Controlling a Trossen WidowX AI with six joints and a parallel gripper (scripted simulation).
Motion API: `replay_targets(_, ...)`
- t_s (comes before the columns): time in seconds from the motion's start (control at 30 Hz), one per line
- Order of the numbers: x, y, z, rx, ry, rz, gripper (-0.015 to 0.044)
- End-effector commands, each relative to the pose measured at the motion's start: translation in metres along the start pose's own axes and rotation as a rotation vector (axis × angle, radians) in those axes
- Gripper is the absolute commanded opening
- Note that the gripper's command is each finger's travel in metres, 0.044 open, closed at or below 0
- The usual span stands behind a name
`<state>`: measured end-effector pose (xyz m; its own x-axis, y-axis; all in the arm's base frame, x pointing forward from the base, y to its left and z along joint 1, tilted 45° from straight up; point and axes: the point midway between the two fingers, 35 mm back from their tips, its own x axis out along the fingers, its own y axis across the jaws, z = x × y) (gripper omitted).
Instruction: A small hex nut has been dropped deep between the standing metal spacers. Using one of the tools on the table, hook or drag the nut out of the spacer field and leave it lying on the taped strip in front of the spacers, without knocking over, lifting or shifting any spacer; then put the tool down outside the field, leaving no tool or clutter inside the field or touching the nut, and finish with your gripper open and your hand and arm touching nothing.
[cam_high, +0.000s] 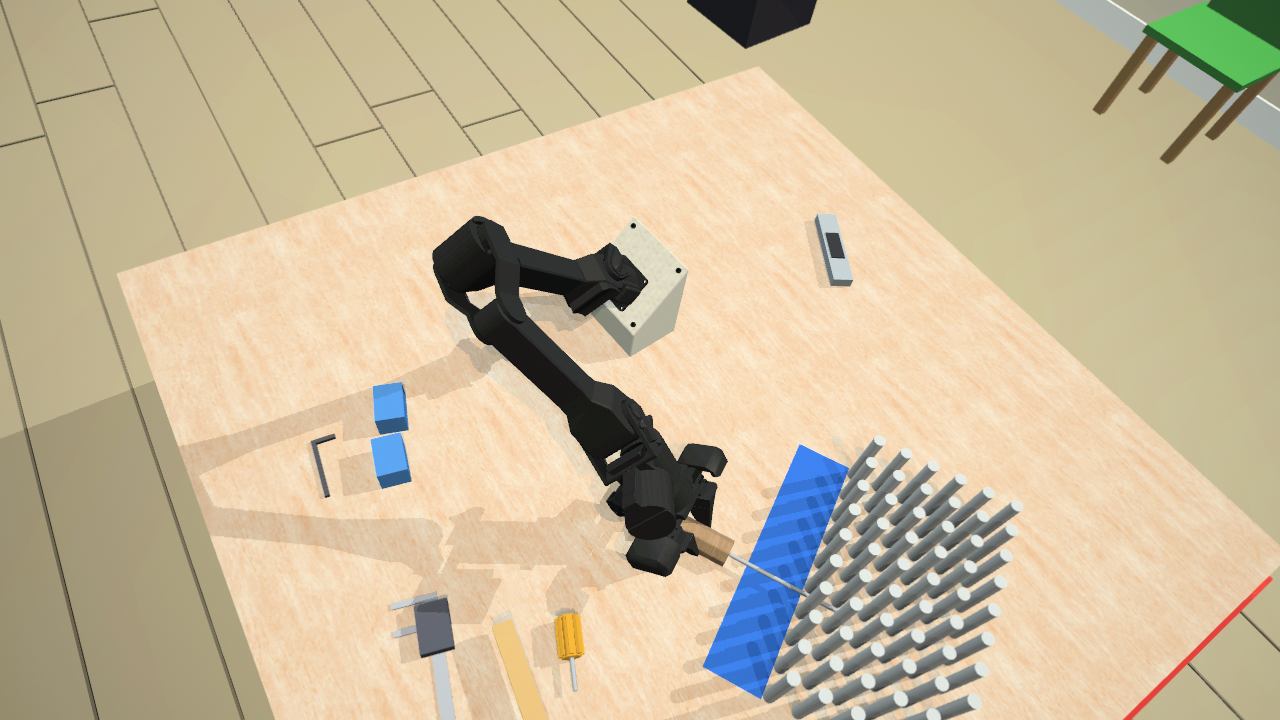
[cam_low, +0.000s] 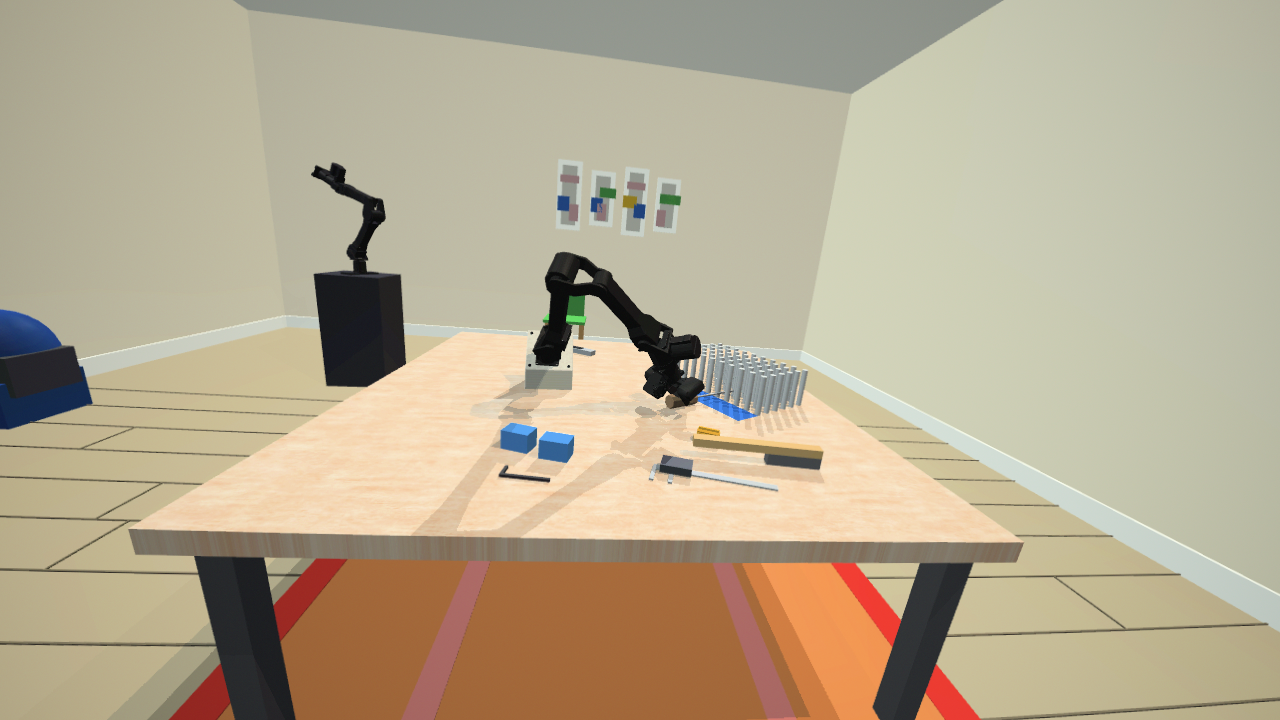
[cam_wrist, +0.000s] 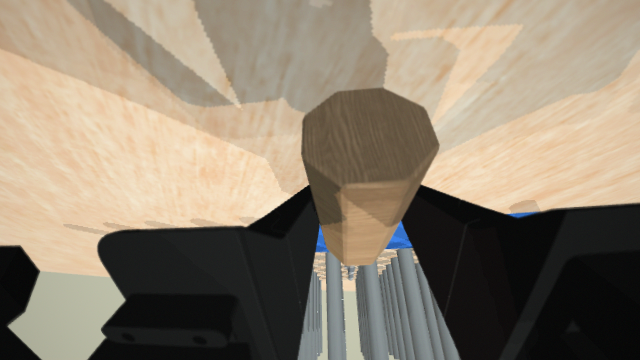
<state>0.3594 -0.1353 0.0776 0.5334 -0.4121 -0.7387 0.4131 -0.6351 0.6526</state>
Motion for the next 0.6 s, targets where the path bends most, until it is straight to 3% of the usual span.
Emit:
replay_targets(0.0, -0.0030, -0.0003, 0.0032, -0.005, 0.001, -0.001, 0.0000)
replay_targets(0.57, -0.0093, -0.0003, 0.0128, -0.005, 0.001, -0.001, 0.0000)
